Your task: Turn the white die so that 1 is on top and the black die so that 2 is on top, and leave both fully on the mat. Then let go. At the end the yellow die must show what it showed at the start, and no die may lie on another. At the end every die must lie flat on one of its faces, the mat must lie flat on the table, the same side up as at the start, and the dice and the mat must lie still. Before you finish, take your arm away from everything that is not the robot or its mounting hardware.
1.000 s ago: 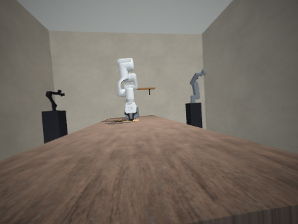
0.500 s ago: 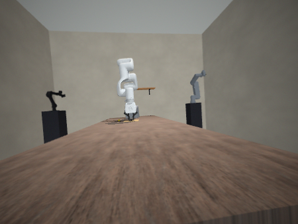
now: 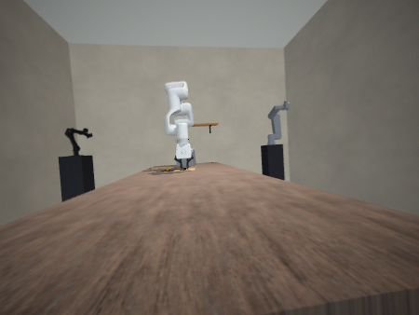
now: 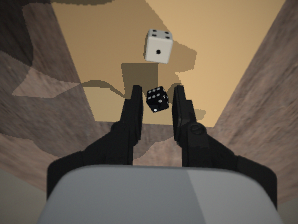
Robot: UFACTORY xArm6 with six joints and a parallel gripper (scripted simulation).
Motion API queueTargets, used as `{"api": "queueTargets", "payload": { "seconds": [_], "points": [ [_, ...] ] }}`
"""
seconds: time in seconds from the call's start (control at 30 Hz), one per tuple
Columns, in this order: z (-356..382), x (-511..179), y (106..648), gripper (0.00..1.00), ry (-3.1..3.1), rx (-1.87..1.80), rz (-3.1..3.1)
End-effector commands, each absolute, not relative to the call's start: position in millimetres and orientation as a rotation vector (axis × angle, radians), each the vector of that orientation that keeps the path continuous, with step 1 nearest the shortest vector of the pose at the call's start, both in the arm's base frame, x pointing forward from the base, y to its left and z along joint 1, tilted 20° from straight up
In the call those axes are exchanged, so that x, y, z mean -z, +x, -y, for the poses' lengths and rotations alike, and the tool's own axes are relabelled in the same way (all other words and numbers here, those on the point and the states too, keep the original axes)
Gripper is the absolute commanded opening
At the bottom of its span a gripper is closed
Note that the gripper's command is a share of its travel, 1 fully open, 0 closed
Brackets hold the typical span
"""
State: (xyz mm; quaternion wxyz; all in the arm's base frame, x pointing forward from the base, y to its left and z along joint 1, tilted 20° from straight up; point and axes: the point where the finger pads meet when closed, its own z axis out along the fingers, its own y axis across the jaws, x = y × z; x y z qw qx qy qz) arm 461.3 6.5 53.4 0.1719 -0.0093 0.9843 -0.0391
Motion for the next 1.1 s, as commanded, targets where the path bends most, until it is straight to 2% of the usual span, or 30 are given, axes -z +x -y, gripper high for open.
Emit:
{"api": "queueTargets", "payload": {
  "seconds": [0.0, 0.33, 0.73, 0.77, 1.07],
  "points": [
    [-7, -65, 459, 0.31, -0.027, 0.11, -2.79],
    [-11, -116, 440, 0.31, -0.027, 0.11, -2.79],
    [-13, -136, 433, 0.31, -0.027, 0.11, -2.79],
    [-13, -136, 433, 1.0, -0.027, 0.11, -2.79],
    [-13, -136, 433, 1.0, -0.027, 0.11, -2.79]
  ]
}}
